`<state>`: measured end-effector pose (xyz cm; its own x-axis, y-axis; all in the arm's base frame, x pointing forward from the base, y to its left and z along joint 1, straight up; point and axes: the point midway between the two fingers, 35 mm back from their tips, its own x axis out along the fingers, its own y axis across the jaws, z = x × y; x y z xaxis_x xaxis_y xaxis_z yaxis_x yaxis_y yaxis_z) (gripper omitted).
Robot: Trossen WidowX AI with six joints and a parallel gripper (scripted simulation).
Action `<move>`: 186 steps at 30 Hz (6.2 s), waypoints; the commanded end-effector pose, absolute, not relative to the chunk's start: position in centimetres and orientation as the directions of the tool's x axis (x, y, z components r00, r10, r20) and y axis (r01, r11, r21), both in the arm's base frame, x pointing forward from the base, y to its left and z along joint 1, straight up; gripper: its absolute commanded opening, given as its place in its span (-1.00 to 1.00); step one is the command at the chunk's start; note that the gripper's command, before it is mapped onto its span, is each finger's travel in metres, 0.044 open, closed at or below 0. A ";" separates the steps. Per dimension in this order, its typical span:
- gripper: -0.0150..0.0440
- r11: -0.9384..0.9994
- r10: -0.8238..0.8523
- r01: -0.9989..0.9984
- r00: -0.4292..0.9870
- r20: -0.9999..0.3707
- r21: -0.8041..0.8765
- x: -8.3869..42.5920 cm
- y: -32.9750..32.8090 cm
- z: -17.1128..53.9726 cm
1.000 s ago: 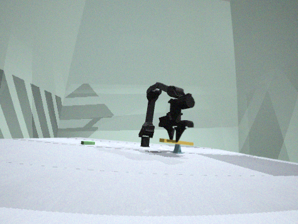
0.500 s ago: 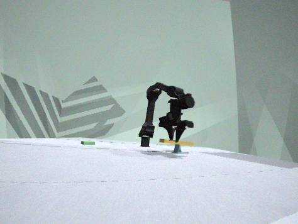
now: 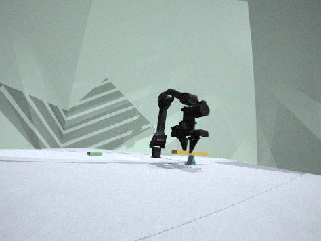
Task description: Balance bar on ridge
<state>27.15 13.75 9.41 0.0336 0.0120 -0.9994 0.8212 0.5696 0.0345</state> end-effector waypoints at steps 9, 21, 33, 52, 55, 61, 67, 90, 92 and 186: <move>-0.49 0.568 0.015 0.822 0.029 -0.999 0.033 27.1 13.8 9.1; -0.49 0.568 0.015 0.822 0.029 -0.999 0.033 27.1 13.8 9.3; -0.49 0.568 0.015 0.822 0.029 -0.999 0.033 27.1 13.8 9.3; -0.49 0.568 0.015 0.822 0.029 -0.999 0.033 27.2 13.8 9.4; -0.49 0.568 0.015 0.822 0.029 -0.999 0.033 27.2 13.8 9.4; -0.49 0.568 0.015 0.822 0.029 -0.999 0.033 27.2 13.8 9.4; -0.49 0.568 0.015 0.822 0.029 -0.999 0.033 27.2 13.8 9.5; -0.49 0.568 0.015 0.822 0.029 -0.999 0.033 27.2 13.8 9.5; -0.49 0.568 0.015 0.822 0.029 -0.999 0.033 27.2 13.8 9.6; 0.07 0.568 0.012 0.822 0.032 -0.999 0.033 27.2 13.7 9.5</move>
